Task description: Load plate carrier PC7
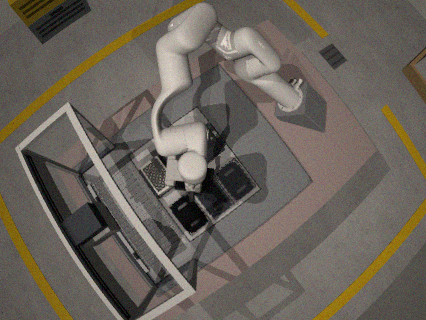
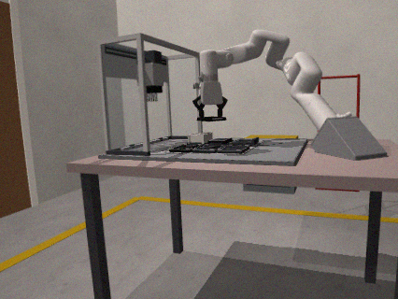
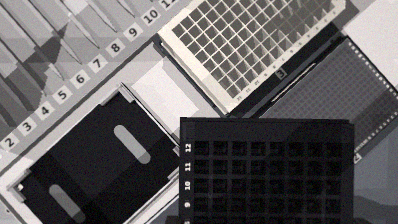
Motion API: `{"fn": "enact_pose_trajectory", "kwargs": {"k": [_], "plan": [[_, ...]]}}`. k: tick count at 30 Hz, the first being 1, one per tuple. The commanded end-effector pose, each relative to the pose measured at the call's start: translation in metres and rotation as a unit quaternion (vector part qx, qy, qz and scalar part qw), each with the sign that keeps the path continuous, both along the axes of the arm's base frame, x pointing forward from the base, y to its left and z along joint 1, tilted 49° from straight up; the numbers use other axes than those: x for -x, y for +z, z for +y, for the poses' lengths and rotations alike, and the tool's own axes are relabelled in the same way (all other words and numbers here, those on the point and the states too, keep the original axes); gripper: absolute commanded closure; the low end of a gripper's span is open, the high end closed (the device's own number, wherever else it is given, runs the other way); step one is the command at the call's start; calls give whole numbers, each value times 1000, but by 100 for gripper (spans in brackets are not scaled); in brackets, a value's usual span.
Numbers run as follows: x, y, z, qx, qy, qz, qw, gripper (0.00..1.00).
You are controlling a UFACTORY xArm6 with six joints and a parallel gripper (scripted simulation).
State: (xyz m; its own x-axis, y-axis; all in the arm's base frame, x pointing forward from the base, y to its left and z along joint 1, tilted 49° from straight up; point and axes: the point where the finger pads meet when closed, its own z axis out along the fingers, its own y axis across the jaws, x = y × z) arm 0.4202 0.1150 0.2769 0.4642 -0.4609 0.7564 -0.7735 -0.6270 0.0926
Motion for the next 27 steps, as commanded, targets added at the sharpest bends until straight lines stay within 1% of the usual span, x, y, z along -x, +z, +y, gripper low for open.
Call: {"fn": "enact_pose_trajectory", "kwargs": {"k": [1, 3, 5, 10, 15, 20, 22, 23, 27], "plan": [[18, 2, -12, 28, 53, 46, 997, 100], [26, 3, -18, 42, 75, 67, 994, 100], [26, 3, -18, 42, 75, 67, 994, 100], [46, 3, -33, 78, 128, 118, 982, 100], [66, 4, -48, 113, 181, 169, 962, 100], [87, 5, -63, 148, 232, 218, 936, 100], [87, 5, -63, 148, 232, 218, 936, 100], [91, 5, -66, 155, 242, 228, 930, 100], [107, 5, -78, 156, 243, 229, 930, 100]]}}
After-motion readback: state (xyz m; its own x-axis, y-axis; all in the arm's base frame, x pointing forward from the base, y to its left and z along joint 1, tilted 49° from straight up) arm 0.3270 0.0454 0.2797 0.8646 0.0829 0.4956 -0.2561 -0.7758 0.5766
